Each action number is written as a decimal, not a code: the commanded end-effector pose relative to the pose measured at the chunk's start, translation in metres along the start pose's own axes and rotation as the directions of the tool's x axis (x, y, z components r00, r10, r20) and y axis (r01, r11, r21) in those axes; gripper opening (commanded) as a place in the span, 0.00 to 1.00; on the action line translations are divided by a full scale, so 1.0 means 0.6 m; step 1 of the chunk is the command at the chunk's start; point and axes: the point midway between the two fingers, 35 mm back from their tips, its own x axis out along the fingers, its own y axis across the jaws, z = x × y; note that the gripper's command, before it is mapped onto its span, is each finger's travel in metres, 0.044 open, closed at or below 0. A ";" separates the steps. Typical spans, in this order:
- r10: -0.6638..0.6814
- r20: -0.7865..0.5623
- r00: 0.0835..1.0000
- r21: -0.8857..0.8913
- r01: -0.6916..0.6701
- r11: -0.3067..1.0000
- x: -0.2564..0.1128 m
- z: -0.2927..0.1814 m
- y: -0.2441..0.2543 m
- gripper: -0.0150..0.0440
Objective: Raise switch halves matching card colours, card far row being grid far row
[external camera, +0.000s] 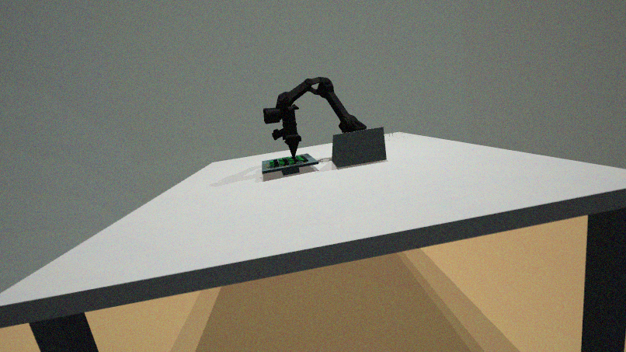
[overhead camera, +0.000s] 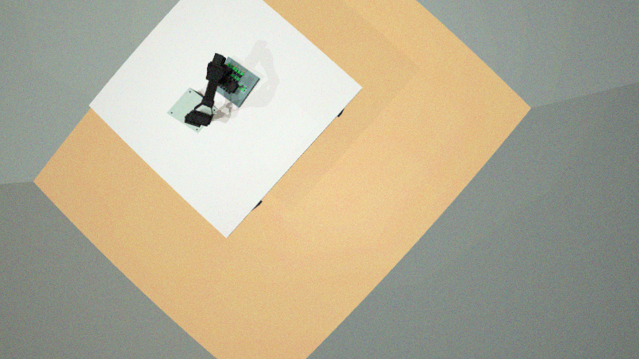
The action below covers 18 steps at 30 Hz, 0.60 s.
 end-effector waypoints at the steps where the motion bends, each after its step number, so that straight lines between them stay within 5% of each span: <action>1: -0.004 0.000 1.000 -0.004 0.004 1.000 0.001 0.000 0.000 0.25; 18: -0.004 0.000 1.000 -0.004 0.004 1.000 0.005 0.000 -0.001 0.25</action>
